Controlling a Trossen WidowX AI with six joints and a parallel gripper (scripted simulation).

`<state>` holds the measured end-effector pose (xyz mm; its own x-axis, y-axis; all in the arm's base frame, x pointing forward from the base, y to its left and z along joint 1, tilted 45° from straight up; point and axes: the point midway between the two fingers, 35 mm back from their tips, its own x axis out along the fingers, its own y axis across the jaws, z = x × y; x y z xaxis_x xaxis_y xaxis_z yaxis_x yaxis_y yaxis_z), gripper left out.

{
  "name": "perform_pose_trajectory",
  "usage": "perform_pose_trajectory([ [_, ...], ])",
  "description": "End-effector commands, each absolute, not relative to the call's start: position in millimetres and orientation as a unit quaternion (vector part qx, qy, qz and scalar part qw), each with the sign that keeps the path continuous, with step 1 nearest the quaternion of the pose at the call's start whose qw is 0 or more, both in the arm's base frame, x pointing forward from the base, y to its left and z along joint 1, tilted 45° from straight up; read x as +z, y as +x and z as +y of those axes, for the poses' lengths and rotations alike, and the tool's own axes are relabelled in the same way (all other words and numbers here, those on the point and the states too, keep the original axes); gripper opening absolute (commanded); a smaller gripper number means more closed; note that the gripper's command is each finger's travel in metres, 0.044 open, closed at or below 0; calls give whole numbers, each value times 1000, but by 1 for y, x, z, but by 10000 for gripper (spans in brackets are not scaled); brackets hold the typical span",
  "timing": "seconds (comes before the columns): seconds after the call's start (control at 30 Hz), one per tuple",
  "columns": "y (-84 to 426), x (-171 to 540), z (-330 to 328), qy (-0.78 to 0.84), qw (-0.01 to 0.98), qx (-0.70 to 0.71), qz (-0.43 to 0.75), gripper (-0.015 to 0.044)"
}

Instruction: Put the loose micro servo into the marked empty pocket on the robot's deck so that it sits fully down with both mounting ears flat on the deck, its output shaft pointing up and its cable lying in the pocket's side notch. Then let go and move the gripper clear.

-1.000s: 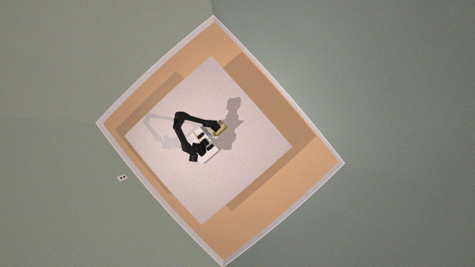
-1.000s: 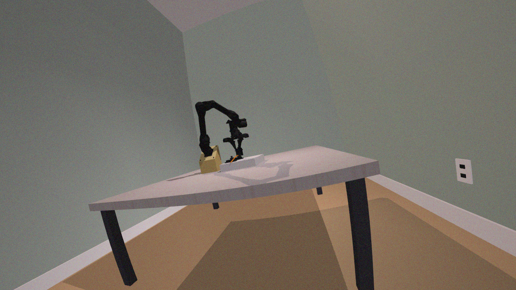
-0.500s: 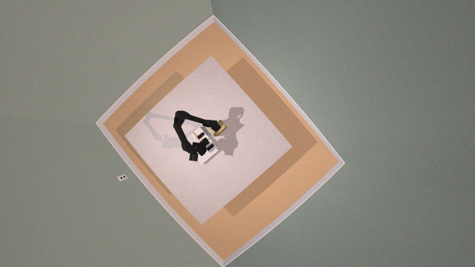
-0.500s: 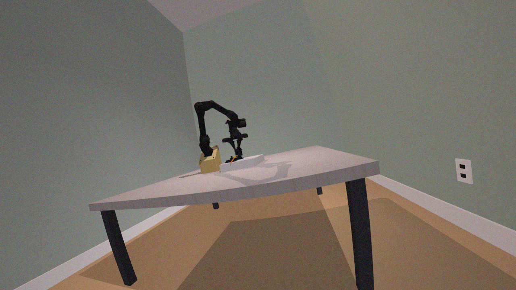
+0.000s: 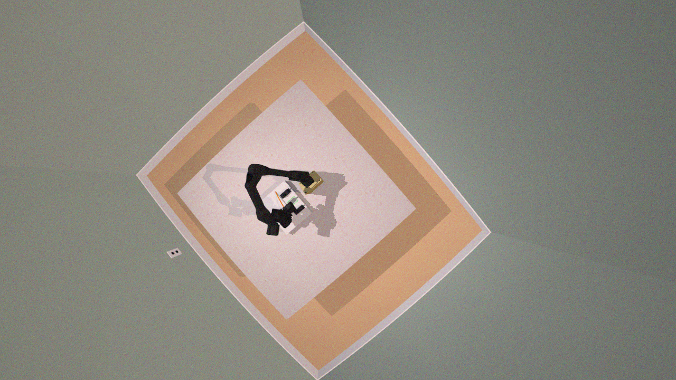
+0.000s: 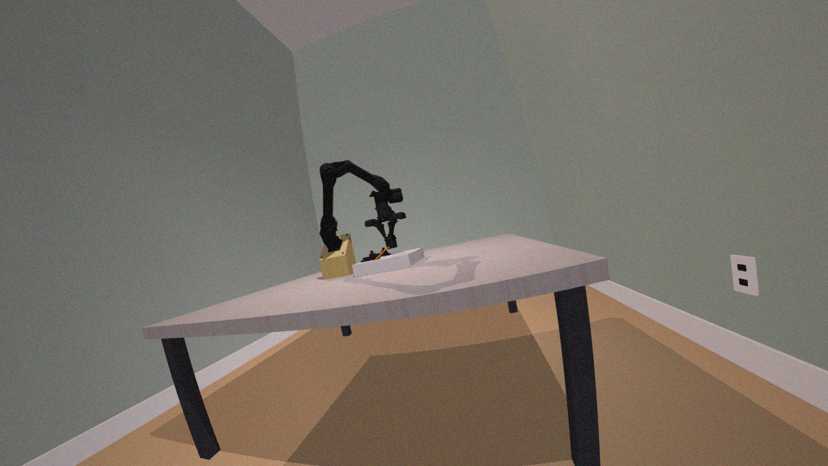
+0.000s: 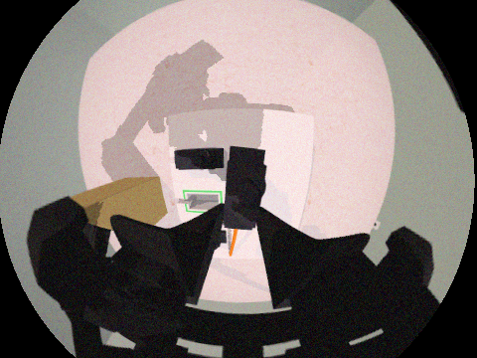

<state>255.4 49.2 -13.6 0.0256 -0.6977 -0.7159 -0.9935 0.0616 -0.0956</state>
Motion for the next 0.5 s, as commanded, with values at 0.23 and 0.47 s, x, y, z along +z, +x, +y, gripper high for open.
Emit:
perform_pose_trajectory([
  [0.23, 285, -26, 63, -645, 312, 236, 657, 0],
  [0.47, 284, -11, 47, -645, 312, 236, 657, 0],
])
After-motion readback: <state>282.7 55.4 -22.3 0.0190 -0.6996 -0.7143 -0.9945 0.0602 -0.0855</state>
